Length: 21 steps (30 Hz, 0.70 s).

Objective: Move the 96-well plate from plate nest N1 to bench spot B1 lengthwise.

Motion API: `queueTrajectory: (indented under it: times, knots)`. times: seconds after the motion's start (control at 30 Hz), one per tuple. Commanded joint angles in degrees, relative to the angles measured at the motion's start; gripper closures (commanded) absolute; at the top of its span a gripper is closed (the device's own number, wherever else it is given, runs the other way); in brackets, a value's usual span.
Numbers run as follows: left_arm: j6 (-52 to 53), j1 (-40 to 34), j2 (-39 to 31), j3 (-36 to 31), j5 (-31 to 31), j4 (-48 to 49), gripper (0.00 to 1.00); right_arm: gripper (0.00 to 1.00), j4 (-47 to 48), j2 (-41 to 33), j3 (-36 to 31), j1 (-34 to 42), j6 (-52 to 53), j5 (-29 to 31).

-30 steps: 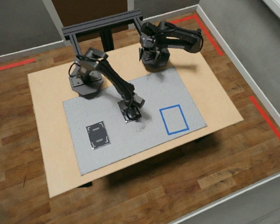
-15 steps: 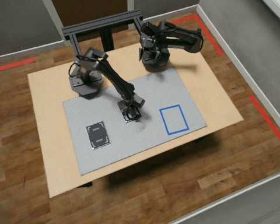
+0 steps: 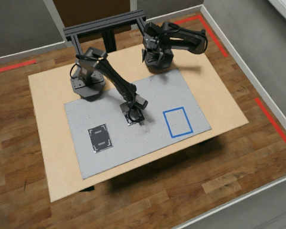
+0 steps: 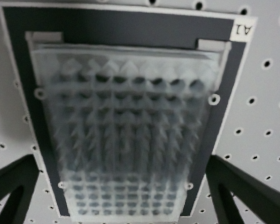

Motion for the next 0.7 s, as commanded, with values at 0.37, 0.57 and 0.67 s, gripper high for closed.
queueTrajectory:
  times: [0.37,0.57,0.67]
  knots:
    - [-0.53,-0.58,0.83,1.07,-1.43,-0.51,0.00,0.00,-7.99,-4.46,5.02,1.68,1.75,0.82]
    - [-0.53,-0.58,0.83,1.07,-1.43,-0.51,0.00,0.00,-19.46,-9.69,11.65,2.76,2.76,0.90]
    - [-0.53,-0.58,0.83,1.07,-1.43,-0.51,0.00,0.00,-21.37,-8.76,12.07,2.29,2.42,0.32]
